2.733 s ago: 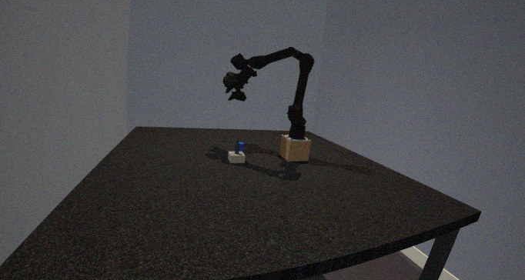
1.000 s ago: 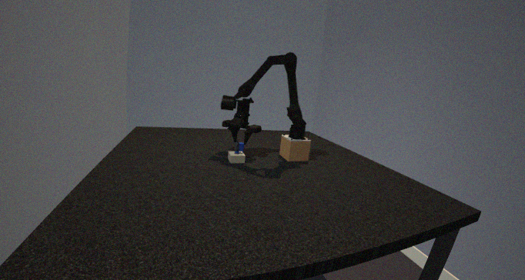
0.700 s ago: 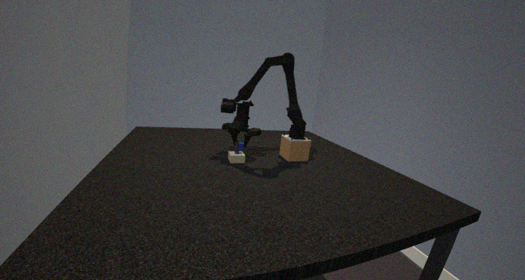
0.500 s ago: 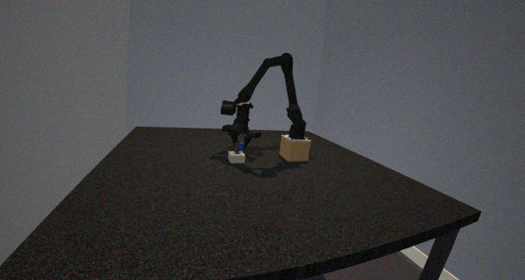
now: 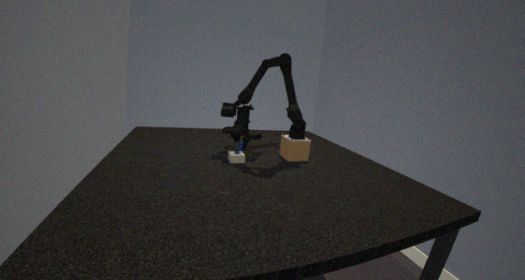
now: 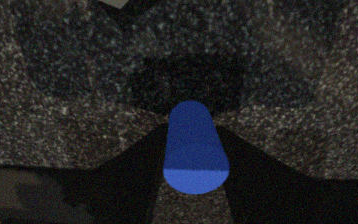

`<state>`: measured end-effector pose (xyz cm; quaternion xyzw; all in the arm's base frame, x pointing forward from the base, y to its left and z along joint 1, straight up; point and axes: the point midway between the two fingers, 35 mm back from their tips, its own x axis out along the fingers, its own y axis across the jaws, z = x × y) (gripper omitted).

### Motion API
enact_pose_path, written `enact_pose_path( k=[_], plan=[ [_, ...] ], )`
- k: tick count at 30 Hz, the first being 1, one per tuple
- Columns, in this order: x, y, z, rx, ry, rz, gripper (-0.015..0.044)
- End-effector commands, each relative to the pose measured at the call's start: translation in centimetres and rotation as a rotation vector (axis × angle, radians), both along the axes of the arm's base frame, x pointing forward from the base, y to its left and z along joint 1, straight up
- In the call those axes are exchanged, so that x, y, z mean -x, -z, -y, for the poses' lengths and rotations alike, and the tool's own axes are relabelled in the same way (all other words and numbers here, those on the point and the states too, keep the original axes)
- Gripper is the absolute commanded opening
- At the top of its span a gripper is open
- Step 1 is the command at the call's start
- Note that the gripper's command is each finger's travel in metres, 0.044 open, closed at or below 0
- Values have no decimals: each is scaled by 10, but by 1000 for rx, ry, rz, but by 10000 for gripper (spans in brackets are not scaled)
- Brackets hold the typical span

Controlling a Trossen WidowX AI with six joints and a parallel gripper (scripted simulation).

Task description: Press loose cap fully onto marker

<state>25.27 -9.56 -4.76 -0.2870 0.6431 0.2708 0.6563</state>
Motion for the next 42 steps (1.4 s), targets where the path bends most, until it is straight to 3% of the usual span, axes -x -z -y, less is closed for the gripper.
enact_pose_path(
  k=[1, 6, 30, 42],
  plan=[
    [0, 2, 0, -5, -4, -3, 109],
    [-1, -5, 0, -5, -4, -2, 0],
    [1, -60, 0, -5, -4, -2, 0],
    [-19, -75, -30, -7, -4, -1, 0]
  ],
)
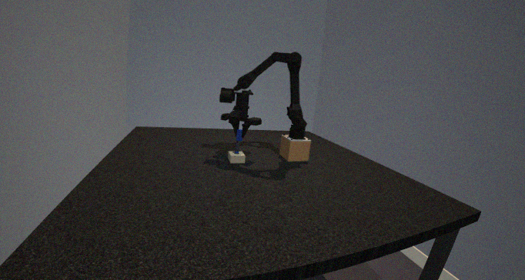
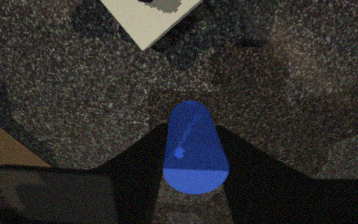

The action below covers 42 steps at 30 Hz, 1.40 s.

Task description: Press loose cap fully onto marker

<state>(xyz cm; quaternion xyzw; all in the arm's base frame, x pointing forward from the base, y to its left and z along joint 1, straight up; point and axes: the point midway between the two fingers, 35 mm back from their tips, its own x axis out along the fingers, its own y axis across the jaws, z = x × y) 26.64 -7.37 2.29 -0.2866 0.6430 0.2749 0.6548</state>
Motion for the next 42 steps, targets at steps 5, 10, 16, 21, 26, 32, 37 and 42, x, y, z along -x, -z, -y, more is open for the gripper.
enact_pose_path(
  k=[5, 10, 16, 21, 26, 32, 37, 42],
  plan=[
    [-12, -12, -22, -3, 2, 4, 0],
    [-18, -19, -36, -4, 2, 5, 0],
    [-24, -27, -55, -6, 2, 5, 0],
    [-28, -34, -70, -7, 2, 6, 0],
    [-31, -41, -86, -8, 2, 6, 0],
    [-31, -37, -88, -8, 2, 6, 0],
    [-31, -34, -88, -8, 2, 6, 0],
    [-32, -27, -88, -8, 2, 6, 0]
  ],
)
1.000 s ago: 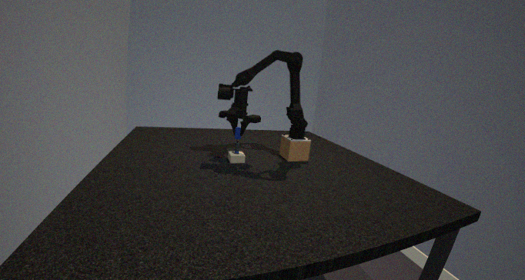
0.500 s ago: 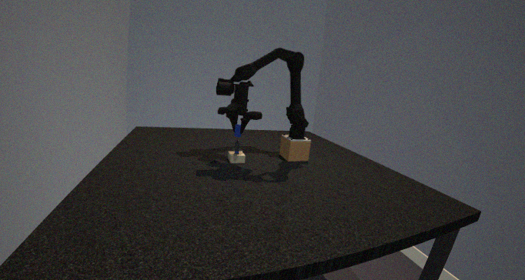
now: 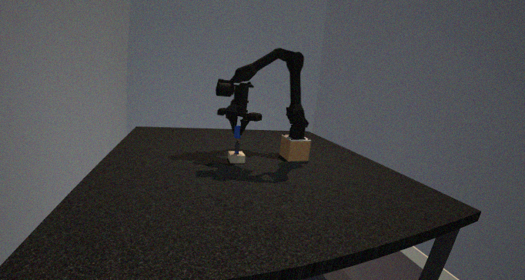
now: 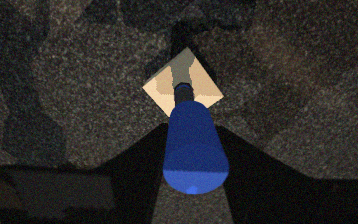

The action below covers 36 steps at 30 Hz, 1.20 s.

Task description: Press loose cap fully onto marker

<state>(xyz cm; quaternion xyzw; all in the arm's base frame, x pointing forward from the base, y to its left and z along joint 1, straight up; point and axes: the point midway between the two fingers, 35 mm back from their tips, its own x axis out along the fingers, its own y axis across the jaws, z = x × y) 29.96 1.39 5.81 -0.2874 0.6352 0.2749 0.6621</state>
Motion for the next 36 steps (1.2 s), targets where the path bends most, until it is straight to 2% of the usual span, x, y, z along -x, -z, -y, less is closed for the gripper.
enact_pose_path(
  k=[1, 29, 36],
  plan=[
    [1, 10, 0, -1, 4, -14, 0],
    [3, 55, 0, -1, 4, -15, 0],
    [1, 54, 0, -1, 4, -15, 0]
  ],
)
